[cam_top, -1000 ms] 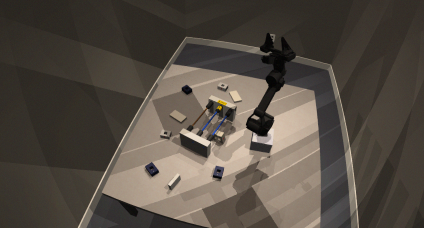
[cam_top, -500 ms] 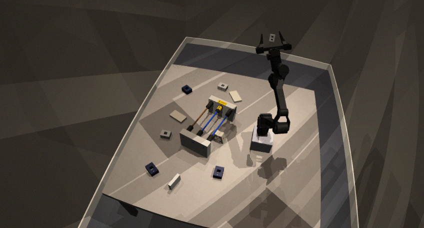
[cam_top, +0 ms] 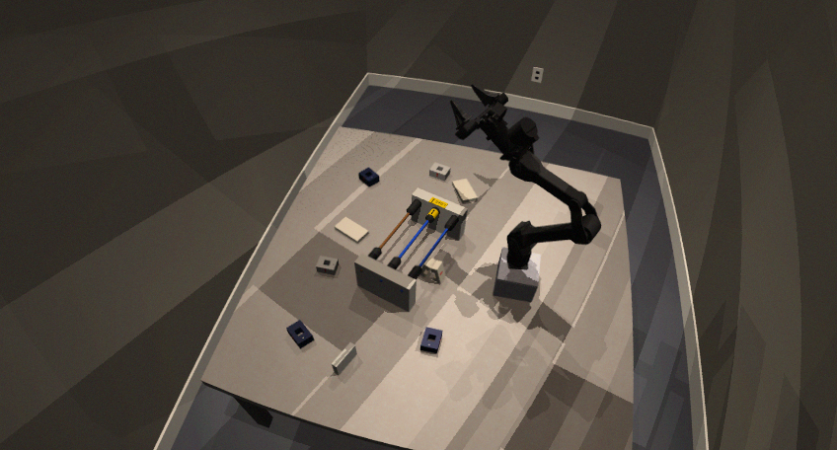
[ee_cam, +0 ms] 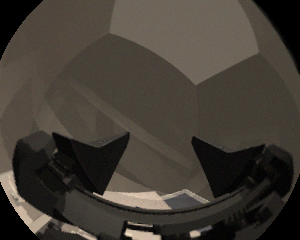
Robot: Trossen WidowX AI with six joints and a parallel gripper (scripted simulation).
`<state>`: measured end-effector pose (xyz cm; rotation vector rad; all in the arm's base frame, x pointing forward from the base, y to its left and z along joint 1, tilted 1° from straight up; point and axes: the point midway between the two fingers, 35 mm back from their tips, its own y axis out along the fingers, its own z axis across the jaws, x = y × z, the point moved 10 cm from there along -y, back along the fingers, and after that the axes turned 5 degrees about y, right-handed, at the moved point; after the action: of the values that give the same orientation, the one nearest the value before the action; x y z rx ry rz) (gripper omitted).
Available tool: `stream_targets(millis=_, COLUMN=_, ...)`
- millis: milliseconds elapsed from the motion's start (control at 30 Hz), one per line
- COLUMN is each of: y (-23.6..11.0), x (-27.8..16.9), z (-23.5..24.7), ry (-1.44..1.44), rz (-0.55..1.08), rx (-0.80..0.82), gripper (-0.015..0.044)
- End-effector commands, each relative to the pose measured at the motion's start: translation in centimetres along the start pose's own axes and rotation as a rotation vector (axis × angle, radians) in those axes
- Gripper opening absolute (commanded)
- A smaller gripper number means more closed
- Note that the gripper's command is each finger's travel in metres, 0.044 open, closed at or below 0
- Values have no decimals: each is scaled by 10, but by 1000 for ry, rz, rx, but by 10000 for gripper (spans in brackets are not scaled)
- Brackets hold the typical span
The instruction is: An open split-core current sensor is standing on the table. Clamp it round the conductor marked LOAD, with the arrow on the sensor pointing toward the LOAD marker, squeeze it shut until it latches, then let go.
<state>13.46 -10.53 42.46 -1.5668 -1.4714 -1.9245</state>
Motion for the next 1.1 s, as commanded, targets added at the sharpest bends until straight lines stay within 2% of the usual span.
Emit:
stream_targets(millis=0, y=0, x=-31, z=36, ry=142, rz=135, rx=142, gripper=440)
stream_targets(millis=167, y=-14, x=-59, z=87, ry=272, rz=303, rx=333, gripper=440)
stream_targets(millis=333, y=-42, x=-80, z=136, ry=352, rz=470, rx=528, gripper=440)
stream_targets(millis=567, y=-47, x=-82, z=142, ry=359, rz=493, rx=555, gripper=440)
stream_targets(millis=667, y=-40, x=-96, z=137, ry=317, rz=595, rx=512, gripper=440)
stream_targets(millis=867, y=-22, x=-148, z=104, ry=194, rz=1007, rx=314, gripper=440)
stream_targets(millis=1067, y=-22, x=-187, z=56, ry=146, rz=1425, rx=87, gripper=440)
